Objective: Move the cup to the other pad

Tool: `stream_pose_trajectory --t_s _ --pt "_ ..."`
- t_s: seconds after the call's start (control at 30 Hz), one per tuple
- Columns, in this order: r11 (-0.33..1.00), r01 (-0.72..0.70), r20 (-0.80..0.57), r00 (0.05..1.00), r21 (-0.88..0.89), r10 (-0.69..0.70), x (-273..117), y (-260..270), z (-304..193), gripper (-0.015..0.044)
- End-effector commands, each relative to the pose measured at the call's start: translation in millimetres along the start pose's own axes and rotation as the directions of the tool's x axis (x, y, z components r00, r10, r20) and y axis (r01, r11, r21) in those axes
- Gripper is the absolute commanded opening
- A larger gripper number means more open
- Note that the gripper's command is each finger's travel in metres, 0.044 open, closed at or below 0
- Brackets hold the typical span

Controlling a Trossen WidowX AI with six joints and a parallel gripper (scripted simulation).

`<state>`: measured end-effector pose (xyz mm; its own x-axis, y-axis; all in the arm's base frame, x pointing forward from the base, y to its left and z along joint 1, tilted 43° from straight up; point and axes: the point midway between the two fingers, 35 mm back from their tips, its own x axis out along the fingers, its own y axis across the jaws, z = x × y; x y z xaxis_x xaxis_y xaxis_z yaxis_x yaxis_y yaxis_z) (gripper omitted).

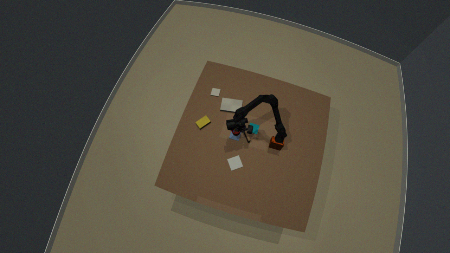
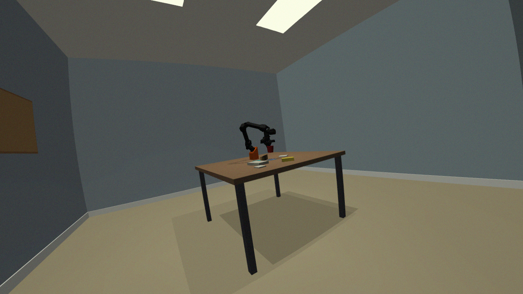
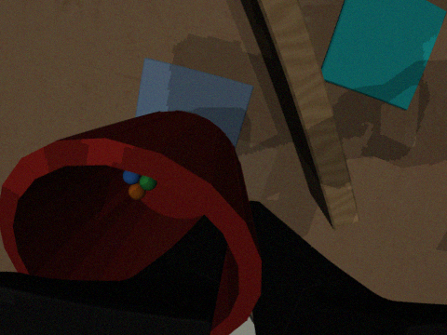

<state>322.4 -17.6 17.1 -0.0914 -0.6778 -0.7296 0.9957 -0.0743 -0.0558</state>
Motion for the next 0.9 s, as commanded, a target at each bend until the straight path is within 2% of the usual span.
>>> stream_pose_trajectory --t_s 0.0,0.87 --pt "1.0 0.0 0.0 1.0 0.0 0.0 0.0 -0.2 0.1 0.0" --pt "1.0 0.001 -0.004 1.0 0.003 -0.001 -2.7 -36.3 25.0 0.0"
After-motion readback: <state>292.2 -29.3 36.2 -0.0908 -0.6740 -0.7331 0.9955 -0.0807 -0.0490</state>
